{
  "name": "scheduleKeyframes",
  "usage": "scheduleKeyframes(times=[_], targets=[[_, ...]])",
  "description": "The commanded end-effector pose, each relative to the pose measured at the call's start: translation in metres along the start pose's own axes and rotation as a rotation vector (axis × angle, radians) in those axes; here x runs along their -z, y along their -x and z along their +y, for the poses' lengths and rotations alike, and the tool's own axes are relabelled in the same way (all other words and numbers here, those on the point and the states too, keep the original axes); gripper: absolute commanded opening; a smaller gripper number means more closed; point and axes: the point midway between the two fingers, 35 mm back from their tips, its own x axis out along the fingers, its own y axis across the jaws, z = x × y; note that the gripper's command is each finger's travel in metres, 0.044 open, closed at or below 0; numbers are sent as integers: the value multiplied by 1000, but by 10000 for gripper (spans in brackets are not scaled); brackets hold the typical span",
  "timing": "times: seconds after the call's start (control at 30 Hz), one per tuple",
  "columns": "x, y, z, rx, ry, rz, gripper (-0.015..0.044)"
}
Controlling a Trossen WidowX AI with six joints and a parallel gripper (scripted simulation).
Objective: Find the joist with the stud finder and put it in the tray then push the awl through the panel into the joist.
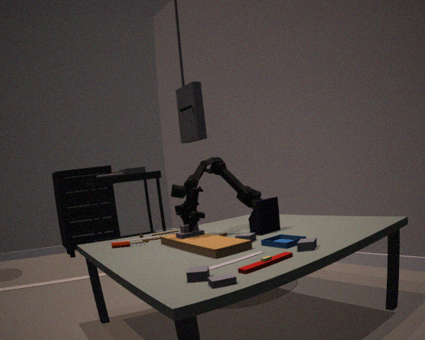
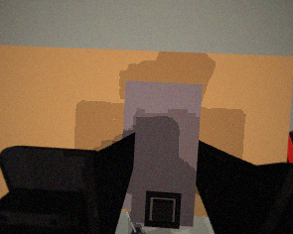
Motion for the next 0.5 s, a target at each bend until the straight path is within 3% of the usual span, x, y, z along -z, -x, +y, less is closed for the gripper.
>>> scheduleKeyframes(times=[0.0, 0.47], targets=[[1, 0, 10, -4, 3, 0, 0], [1, 0, 37, -5, 3, 0, 0]])
